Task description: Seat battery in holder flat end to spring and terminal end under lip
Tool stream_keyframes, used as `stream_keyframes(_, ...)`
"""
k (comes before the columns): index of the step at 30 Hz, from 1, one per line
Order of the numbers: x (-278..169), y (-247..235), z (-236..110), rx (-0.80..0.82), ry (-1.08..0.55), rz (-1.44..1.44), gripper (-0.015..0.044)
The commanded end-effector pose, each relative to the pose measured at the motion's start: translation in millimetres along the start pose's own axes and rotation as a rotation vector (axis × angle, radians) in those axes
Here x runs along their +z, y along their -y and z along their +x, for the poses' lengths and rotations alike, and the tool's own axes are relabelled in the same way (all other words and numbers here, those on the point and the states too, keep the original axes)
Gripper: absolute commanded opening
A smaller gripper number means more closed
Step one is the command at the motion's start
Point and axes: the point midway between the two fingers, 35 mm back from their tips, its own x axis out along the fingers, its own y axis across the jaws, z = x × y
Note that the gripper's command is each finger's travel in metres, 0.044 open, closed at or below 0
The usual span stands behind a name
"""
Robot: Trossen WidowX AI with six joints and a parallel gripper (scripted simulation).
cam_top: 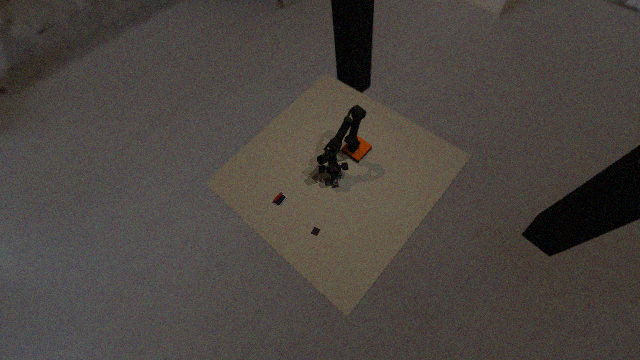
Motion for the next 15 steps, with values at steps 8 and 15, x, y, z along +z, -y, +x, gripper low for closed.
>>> stream_keyframes(8,-8.1,-2.2,-1.5,0.000,-0.023,0.006,0.0077)
stream_keyframes(15,-7.1,-1.8,1.4,0.009,-0.080,0.016,0.0077)
